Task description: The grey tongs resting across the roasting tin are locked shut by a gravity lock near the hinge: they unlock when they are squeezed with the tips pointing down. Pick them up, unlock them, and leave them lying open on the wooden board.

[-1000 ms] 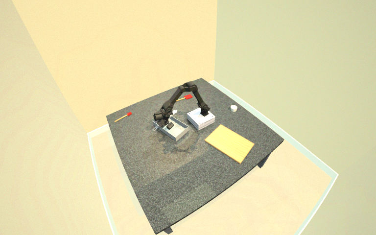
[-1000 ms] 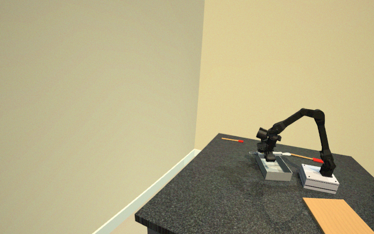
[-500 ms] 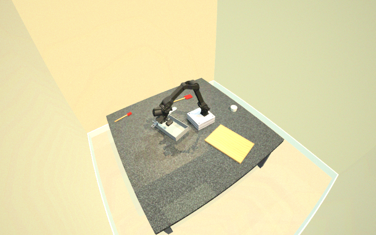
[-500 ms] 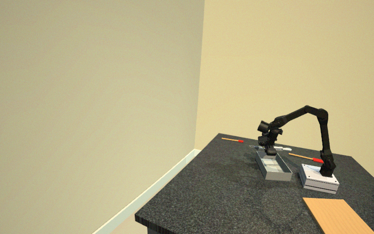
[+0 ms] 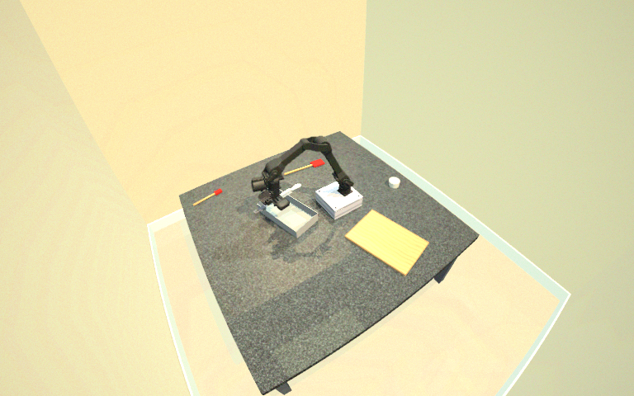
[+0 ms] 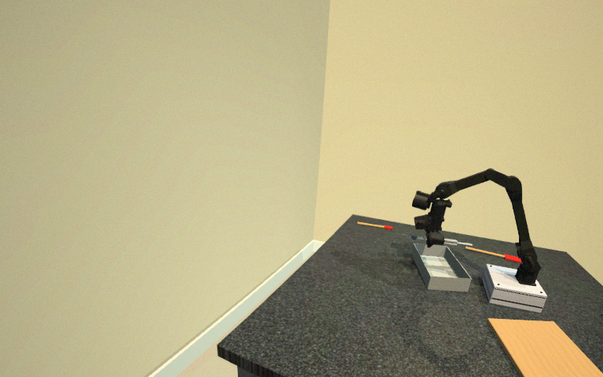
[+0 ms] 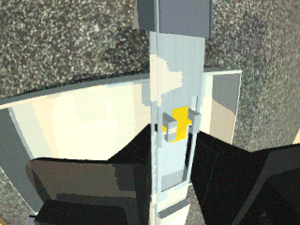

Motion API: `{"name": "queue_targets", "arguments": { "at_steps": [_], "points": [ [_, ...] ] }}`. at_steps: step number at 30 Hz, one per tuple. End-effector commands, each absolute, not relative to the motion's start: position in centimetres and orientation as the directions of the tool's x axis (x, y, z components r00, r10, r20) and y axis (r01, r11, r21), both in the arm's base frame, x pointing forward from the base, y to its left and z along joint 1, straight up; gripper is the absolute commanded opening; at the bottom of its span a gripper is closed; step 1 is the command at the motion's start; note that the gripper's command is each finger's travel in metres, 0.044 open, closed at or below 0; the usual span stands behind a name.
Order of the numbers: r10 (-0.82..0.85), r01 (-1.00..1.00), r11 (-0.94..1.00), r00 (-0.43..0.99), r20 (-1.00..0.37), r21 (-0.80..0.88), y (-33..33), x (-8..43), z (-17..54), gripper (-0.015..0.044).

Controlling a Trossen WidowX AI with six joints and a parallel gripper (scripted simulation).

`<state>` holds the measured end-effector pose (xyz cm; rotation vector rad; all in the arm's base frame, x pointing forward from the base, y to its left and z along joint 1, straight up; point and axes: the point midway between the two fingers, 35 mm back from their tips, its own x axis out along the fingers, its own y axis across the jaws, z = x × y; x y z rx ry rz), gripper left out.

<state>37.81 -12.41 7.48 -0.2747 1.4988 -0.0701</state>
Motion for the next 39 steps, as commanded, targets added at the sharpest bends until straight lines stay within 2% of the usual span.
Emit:
{"name": "queue_targets", "arguments": {
  "at_steps": [1, 5, 18, 39],
  "points": [
    [-0.095, -0.058, 0.993, 0.051, -0.994, -0.098, -12.2, 37.8, 7.6, -0.015],
    [-0.014, -0.013, 1.0, 0.037, -0.999, -0.015, -12.1, 37.7, 7.8, -0.015],
    [-0.022, -0.031, 0.999, 0.036, -0.999, -0.023, -11.6, 37.8, 7.8, -0.015],
    [-0.007, -0.337, 0.941, 0.042, -0.999, -0.02, 1.4, 38.8, 8.8, -0.015]
  ]
}}
